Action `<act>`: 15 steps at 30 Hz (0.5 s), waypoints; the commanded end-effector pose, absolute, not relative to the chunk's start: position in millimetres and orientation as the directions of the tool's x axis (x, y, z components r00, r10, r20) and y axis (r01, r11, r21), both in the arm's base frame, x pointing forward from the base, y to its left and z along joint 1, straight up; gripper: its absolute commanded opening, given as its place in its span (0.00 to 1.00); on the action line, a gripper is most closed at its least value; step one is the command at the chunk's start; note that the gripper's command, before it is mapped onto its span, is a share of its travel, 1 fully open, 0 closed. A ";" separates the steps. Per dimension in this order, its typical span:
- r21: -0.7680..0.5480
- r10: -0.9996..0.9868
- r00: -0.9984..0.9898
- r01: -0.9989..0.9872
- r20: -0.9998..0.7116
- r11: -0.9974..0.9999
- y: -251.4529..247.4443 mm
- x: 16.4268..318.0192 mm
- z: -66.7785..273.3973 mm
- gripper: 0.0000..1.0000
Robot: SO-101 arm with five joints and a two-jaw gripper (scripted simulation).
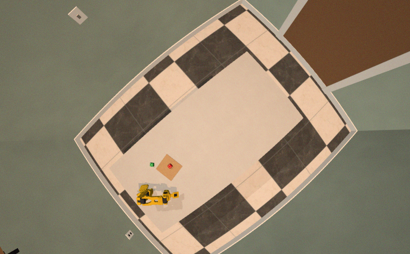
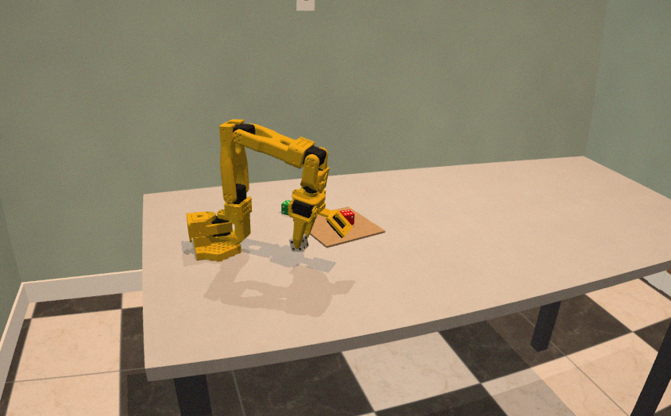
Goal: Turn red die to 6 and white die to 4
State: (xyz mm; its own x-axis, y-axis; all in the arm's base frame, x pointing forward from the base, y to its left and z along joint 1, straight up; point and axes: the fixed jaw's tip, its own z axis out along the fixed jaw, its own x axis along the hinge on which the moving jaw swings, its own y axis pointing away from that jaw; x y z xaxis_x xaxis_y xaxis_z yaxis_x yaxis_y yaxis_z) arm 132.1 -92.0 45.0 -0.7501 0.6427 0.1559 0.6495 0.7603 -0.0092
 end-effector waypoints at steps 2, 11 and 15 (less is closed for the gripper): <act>0.000 0.649 -0.760 0.649 0.002 0.760 -94.1 136.8 63.7 0.00; 0.002 0.649 -0.760 0.650 -0.031 0.760 -93.3 136.2 67.4 0.00; 0.002 0.649 -0.760 0.650 -0.031 0.760 -93.3 136.2 67.4 0.00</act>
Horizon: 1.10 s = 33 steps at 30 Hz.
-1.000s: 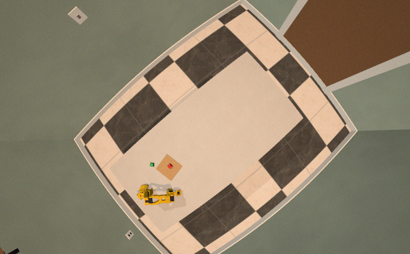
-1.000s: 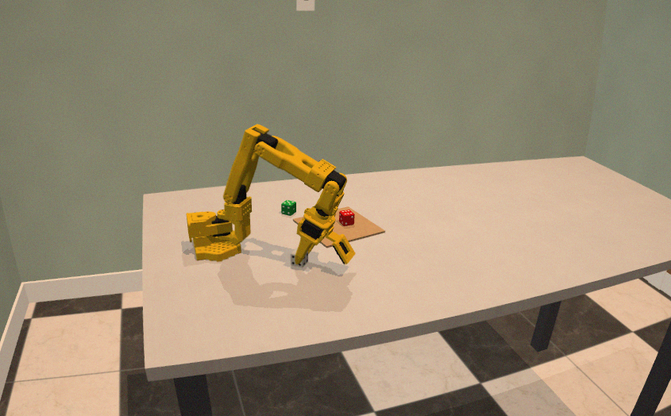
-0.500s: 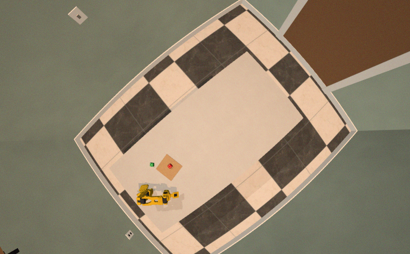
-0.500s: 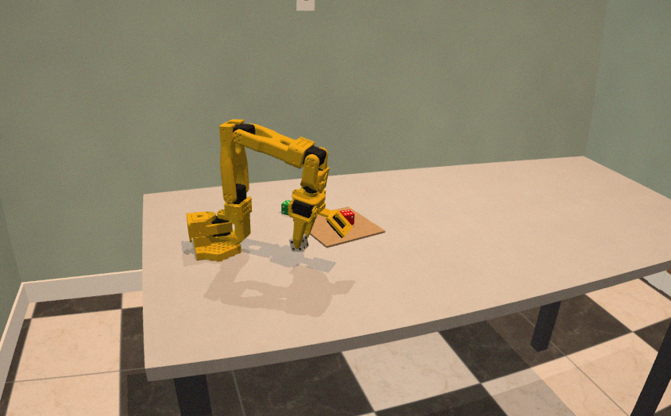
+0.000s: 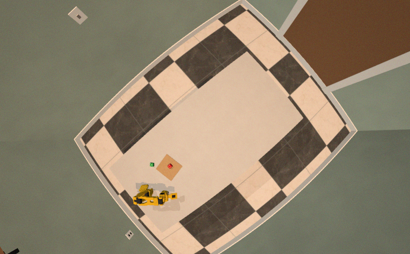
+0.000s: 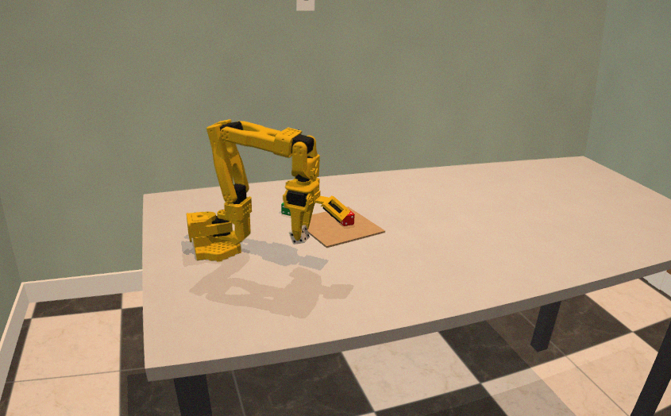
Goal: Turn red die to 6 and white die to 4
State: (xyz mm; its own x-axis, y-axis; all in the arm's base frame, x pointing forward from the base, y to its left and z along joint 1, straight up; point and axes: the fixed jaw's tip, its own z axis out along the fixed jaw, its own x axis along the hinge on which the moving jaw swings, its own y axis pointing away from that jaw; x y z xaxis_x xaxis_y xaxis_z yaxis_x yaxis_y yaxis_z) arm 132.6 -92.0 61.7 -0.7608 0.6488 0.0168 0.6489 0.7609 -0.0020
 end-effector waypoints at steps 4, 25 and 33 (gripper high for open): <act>0.002 0.649 -0.760 0.650 -0.031 0.760 -93.3 136.2 67.4 0.00; 0.008 0.645 -0.747 0.653 -0.158 0.758 -101.2 143.2 65.3 0.00; 0.013 0.628 -0.717 0.656 -0.301 0.755 -110.2 150.7 65.1 0.00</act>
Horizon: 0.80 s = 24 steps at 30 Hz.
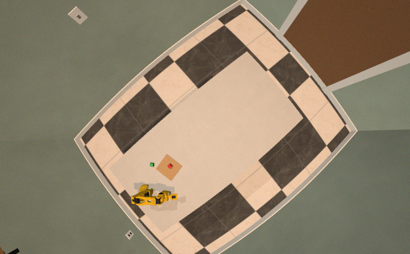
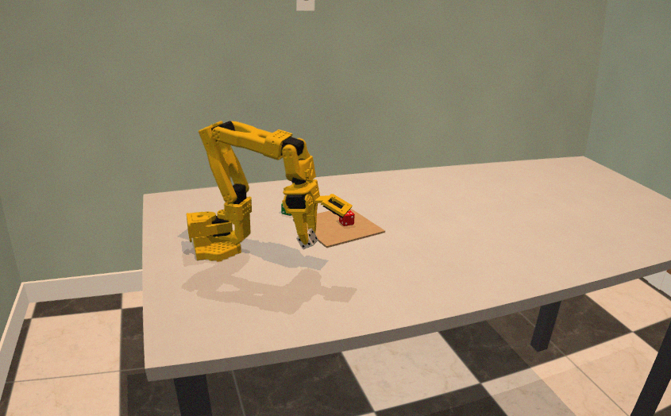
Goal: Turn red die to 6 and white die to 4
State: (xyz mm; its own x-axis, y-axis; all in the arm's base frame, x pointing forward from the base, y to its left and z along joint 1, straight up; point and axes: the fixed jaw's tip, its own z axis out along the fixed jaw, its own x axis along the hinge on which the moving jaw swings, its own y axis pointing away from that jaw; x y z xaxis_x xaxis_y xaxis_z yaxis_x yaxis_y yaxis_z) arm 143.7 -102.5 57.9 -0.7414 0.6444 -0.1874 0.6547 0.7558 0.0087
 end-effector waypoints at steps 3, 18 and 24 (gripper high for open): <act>0.015 0.617 -0.700 0.657 -0.360 0.754 -113.9 153.6 65.7 0.00; 0.016 0.600 -0.676 0.658 -0.427 0.753 -118.3 157.0 66.6 0.00; 0.017 0.580 -0.648 0.659 -0.493 0.752 -123.7 162.0 65.3 0.00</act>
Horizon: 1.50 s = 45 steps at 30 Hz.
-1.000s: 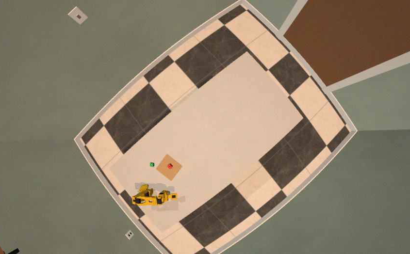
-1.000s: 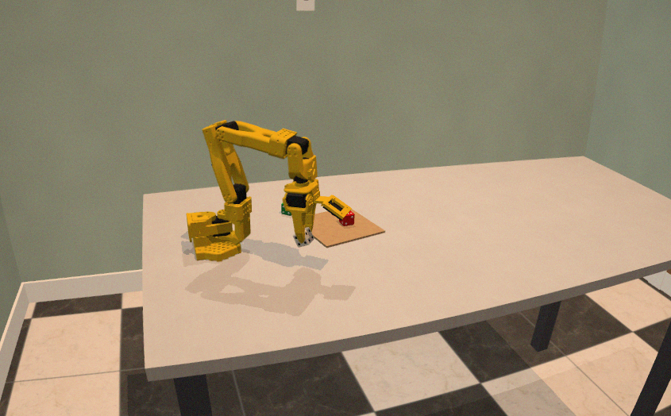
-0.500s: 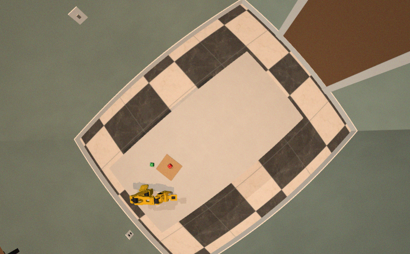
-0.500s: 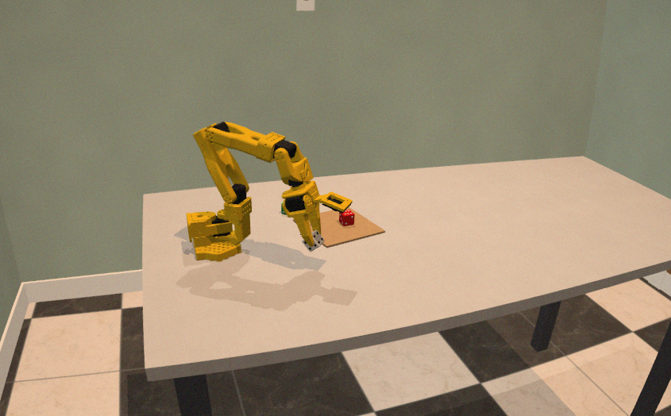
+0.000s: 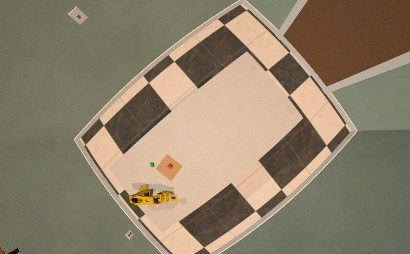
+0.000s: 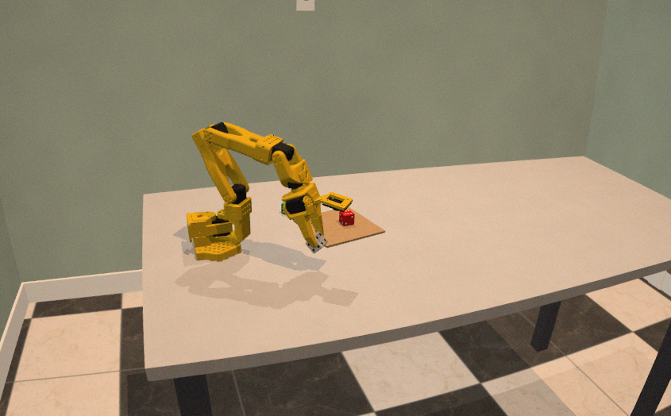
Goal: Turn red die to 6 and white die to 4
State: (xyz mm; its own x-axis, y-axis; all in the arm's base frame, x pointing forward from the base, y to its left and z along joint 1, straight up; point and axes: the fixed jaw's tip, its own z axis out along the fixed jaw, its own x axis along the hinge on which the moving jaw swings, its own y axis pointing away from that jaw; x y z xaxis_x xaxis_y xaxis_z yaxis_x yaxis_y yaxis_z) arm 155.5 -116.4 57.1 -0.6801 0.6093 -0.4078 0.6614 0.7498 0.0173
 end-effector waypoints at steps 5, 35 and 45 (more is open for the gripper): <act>0.018 0.543 -0.599 0.661 -0.589 0.750 -131.1 168.5 64.9 0.00; 0.018 0.442 -0.476 0.665 -0.760 0.747 -145.3 180.1 67.0 0.00; 0.018 0.390 -0.415 0.666 -0.822 0.745 -154.1 188.4 65.2 0.00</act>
State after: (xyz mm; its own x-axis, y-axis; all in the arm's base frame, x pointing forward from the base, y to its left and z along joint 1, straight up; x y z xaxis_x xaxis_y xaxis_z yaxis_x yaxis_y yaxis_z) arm 182.5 -146.7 58.9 -0.4590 0.4348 -0.7747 0.6665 0.7451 0.0233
